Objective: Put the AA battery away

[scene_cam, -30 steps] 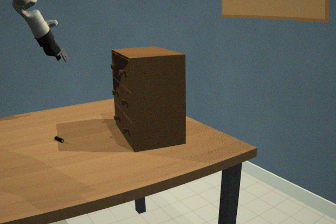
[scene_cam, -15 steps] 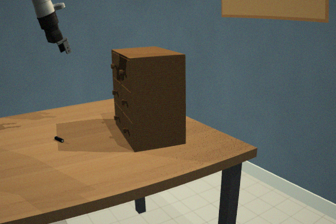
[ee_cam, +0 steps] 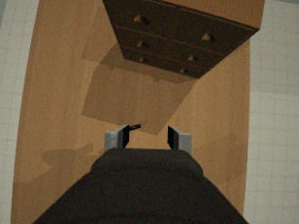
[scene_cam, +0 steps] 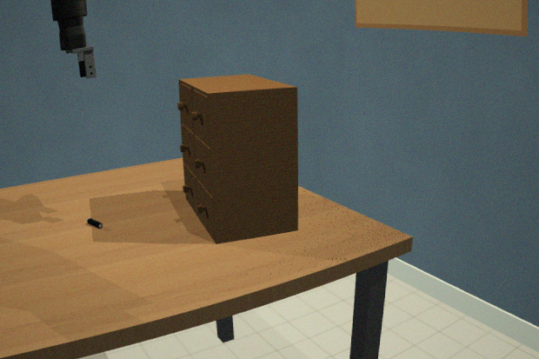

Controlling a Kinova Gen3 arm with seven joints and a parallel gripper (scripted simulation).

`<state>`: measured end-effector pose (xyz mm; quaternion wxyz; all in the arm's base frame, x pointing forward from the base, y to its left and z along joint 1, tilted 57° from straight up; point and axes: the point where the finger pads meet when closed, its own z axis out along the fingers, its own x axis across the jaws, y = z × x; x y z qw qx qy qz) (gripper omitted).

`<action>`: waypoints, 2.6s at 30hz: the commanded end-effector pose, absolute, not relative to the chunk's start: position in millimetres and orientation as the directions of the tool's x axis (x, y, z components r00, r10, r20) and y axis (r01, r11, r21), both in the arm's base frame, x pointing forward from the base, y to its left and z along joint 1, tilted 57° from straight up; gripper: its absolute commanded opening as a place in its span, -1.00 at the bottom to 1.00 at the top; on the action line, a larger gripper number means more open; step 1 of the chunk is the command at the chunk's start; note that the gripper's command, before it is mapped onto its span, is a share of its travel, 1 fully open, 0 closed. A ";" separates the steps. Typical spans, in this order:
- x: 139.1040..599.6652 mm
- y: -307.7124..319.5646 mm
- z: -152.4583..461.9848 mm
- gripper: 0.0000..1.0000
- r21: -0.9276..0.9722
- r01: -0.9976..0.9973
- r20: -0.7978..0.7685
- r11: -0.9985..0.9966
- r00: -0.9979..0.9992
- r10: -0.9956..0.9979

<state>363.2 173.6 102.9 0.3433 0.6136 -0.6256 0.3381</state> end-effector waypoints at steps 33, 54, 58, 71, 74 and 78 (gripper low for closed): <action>334.0 159.3 170.3 1.00 -0.008 -0.995 0.837 0.098 -0.060 -0.545; 334.0 159.3 170.3 1.00 -0.008 -0.995 0.837 0.098 -0.060 -0.545; 334.0 159.3 170.3 1.00 -0.008 -0.995 0.837 0.098 -0.060 -0.545; 334.0 159.3 170.3 1.00 -0.008 -0.995 0.837 0.098 -0.060 -0.545; 334.0 159.3 170.3 1.00 -0.008 -0.995 0.837 0.098 -0.060 -0.545; 334.0 159.3 170.3 1.00 -0.008 -0.995 0.837 0.098 -0.060 -0.545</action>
